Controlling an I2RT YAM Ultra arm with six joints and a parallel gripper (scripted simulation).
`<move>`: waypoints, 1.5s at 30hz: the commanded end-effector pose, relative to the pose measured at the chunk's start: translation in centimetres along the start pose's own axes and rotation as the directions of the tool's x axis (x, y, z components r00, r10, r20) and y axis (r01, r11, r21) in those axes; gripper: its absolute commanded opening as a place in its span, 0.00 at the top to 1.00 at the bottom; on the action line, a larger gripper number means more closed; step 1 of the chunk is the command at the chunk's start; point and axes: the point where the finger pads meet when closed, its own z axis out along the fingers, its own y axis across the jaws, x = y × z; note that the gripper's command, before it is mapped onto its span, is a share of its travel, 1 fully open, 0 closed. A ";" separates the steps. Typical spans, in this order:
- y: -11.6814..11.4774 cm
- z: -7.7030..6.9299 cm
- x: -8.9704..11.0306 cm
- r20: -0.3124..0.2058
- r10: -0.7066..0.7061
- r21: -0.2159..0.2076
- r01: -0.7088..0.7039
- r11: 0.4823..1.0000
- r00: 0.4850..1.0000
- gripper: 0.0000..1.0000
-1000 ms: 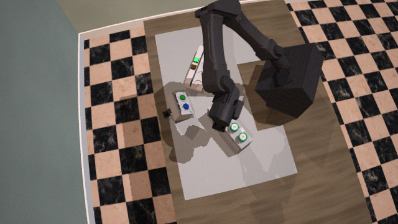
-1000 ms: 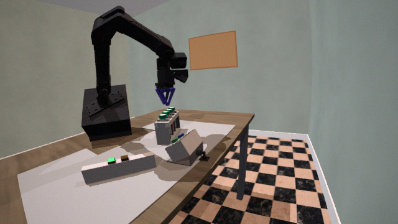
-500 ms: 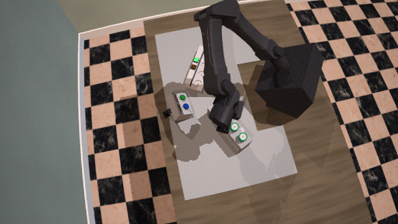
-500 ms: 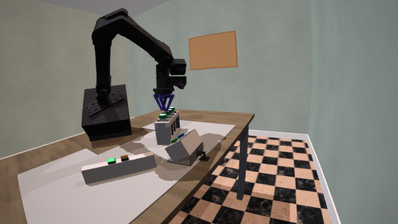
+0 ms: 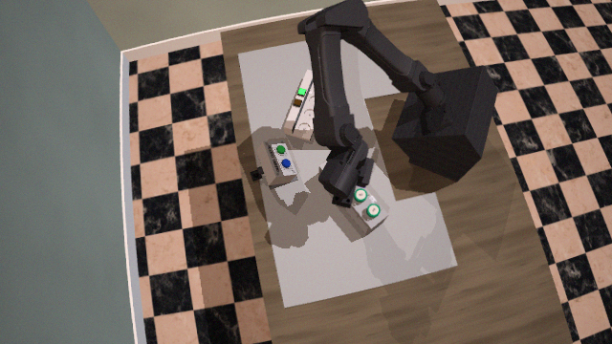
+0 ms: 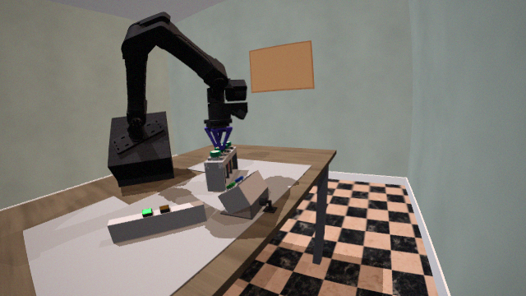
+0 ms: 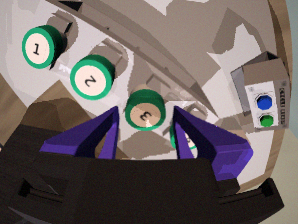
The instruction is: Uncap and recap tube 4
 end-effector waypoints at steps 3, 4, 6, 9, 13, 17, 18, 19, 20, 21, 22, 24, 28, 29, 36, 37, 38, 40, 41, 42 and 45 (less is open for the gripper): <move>0.0 -0.1 -0.5 0.019 0.001 0.003 -0.001 1.000 1.000 0.51; 0.0 0.0 -0.5 0.019 0.001 0.003 -0.001 1.000 1.000 0.51; 0.0 0.0 -0.5 0.019 0.001 0.003 -0.001 1.000 1.000 0.51; 0.0 0.1 -0.5 0.019 0.001 0.003 -0.001 1.000 1.000 0.51; 0.0 0.3 -0.5 0.019 0.001 0.003 -0.001 1.000 1.000 0.51; 0.0 0.5 -0.5 0.019 0.001 0.003 -0.001 1.000 1.000 0.51; 0.0 0.6 -0.5 0.019 0.001 0.003 -0.001 1.000 1.000 0.51; 0.0 0.6 -0.5 0.019 0.001 0.003 -0.001 1.000 1.000 0.51; 0.0 0.7 -0.5 0.019 0.001 0.003 -0.001 1.000 1.000 0.51; 0.0 0.7 -0.5 0.019 0.001 0.003 -0.001 1.000 1.000 0.51; 0.0 0.7 -0.5 0.019 0.001 0.003 -0.001 1.000 1.000 0.51; 0.0 0.7 -0.5 0.019 0.001 0.003 -0.001 1.000 1.000 0.51; 0.0 0.7 -0.5 0.019 0.001 0.003 -0.001 1.000 1.000 1.00; 0.0 0.7 -0.5 0.019 0.001 0.003 -0.001 1.000 1.000 1.00; 0.0 0.7 -0.5 0.019 0.001 0.003 -0.001 1.000 1.000 1.00; 0.0 0.7 -0.5 0.019 0.001 0.003 -0.001 1.000 1.000 1.00; 0.0 0.7 -0.5 0.019 0.001 0.003 -0.001 1.000 1.000 1.00; 0.0 0.7 -0.5 0.019 0.001 0.003 -0.001 1.000 1.000 1.00; 0.0 0.7 -0.5 0.019 0.021 0.003 -0.021 1.000 1.000 1.00; 0.0 0.7 -0.5 0.019 0.041 0.002 -0.041 0.999 0.999 1.00; 0.0 0.7 -0.5 0.019 0.101 0.001 -0.101 0.995 0.995 1.00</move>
